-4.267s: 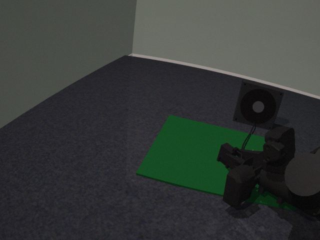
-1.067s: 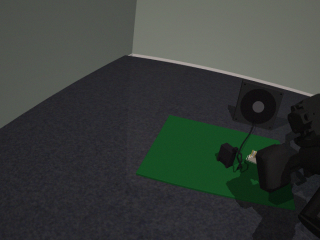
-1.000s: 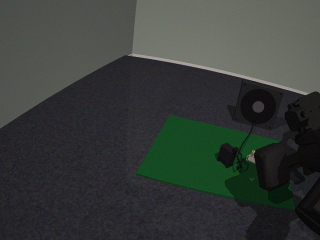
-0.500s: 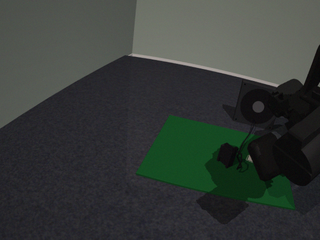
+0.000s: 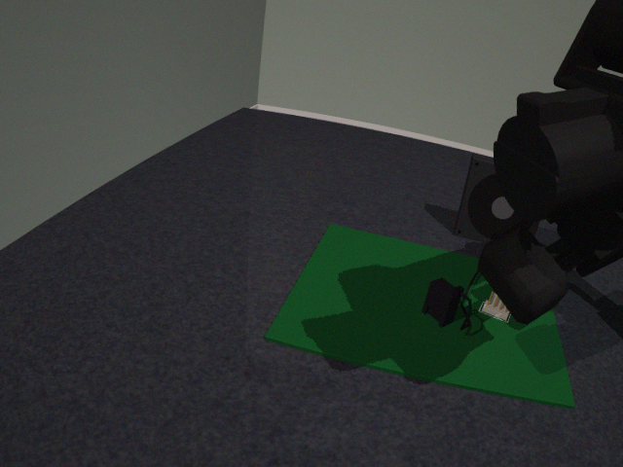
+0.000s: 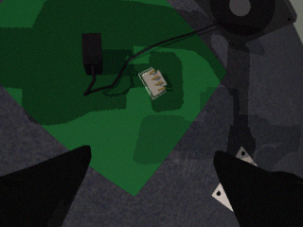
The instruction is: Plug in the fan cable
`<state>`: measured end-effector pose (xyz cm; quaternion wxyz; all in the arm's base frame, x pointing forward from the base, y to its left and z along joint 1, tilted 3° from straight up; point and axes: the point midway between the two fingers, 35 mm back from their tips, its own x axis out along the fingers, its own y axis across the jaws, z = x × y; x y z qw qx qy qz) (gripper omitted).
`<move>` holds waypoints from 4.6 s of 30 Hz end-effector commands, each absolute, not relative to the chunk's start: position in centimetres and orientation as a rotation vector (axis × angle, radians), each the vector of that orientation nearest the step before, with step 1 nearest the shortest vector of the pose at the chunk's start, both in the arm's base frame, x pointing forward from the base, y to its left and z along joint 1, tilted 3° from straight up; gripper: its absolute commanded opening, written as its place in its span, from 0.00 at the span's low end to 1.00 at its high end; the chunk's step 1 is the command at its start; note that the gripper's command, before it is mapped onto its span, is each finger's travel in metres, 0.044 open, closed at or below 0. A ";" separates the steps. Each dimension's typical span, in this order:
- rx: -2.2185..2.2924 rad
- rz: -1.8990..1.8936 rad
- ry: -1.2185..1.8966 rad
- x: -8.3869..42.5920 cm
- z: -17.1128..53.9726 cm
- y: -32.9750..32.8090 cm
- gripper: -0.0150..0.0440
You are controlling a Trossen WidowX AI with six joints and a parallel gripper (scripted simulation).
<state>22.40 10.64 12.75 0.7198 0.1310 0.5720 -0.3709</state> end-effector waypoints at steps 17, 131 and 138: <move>0.472 -0.409 1.463 24.1 17.2 11.9 1.00; -1.938 1.808 0.524 33.2 8.2 6.5 1.00; -1.938 1.808 0.524 33.2 7.1 6.5 1.00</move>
